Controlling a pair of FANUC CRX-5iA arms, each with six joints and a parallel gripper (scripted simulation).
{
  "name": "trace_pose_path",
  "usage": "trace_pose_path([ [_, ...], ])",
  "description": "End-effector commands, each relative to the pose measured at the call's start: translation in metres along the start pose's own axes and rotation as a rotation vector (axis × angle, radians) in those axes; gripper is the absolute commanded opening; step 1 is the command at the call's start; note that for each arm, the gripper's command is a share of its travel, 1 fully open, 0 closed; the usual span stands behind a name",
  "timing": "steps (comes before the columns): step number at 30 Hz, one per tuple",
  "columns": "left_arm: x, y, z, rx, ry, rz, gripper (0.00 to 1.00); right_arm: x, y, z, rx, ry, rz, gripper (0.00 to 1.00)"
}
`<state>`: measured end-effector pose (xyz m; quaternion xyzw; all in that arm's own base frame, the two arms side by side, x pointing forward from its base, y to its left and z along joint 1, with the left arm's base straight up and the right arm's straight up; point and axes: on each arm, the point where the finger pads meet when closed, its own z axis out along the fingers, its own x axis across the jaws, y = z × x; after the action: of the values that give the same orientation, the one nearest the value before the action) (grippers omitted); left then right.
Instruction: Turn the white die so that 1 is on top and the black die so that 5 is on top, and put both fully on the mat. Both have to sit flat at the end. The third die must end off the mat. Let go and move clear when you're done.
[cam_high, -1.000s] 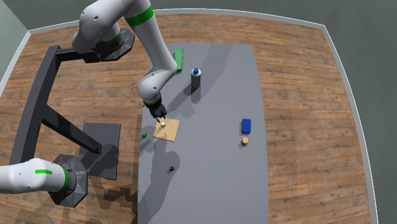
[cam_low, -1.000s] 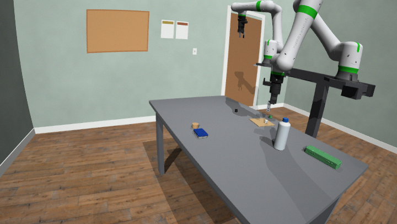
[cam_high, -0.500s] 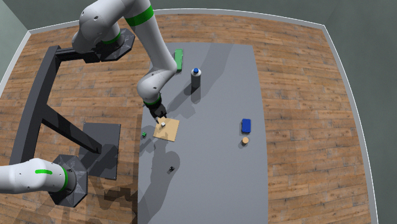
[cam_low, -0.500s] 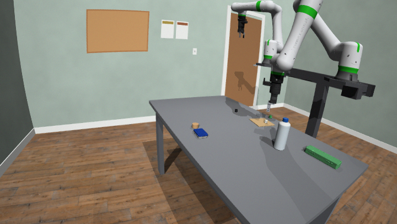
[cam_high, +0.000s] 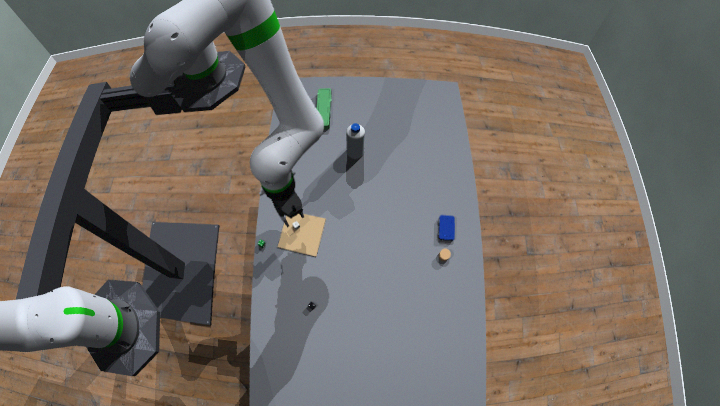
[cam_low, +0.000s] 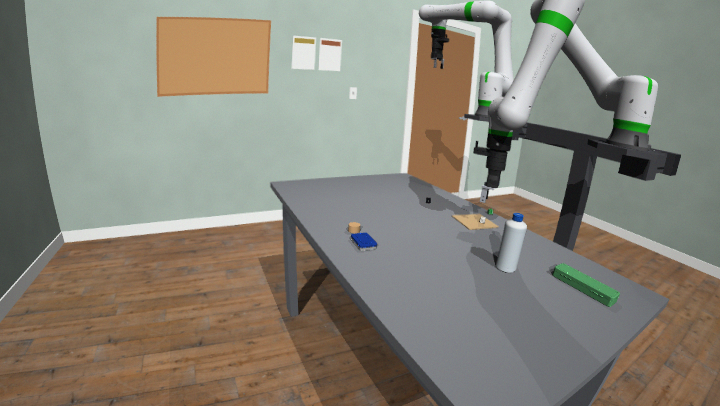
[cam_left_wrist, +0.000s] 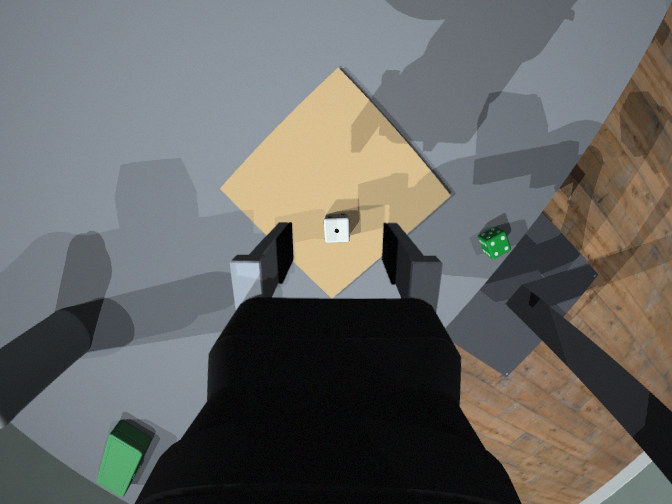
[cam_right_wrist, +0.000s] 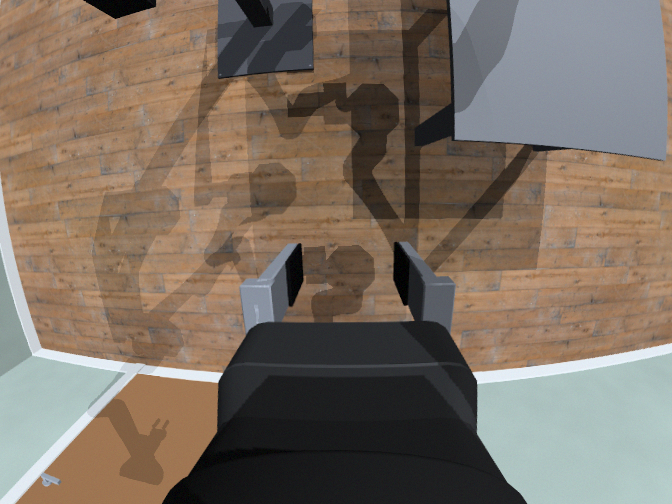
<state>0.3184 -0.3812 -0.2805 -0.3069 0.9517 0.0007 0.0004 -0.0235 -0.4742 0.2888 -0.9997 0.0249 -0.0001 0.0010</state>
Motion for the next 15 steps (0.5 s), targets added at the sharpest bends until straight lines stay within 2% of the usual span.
trace_pose_path([
  [1, 0.002, -0.017, 0.002, 0.001, 0.001, 0.123, 1.00, 0.000, 0.000, -0.001, -0.002, 0.000, 0.000, 1.00],
  [12, 0.015, -0.072, 0.010, 0.002, 0.001, 0.555, 1.00, 0.000, 0.000, -0.001, -0.002, 0.000, 0.000, 1.00],
  [15, 0.015, -0.073, 0.010, 0.002, 0.001, 0.568, 1.00, 0.000, 0.000, -0.001, -0.002, 0.000, 0.000, 1.00],
])
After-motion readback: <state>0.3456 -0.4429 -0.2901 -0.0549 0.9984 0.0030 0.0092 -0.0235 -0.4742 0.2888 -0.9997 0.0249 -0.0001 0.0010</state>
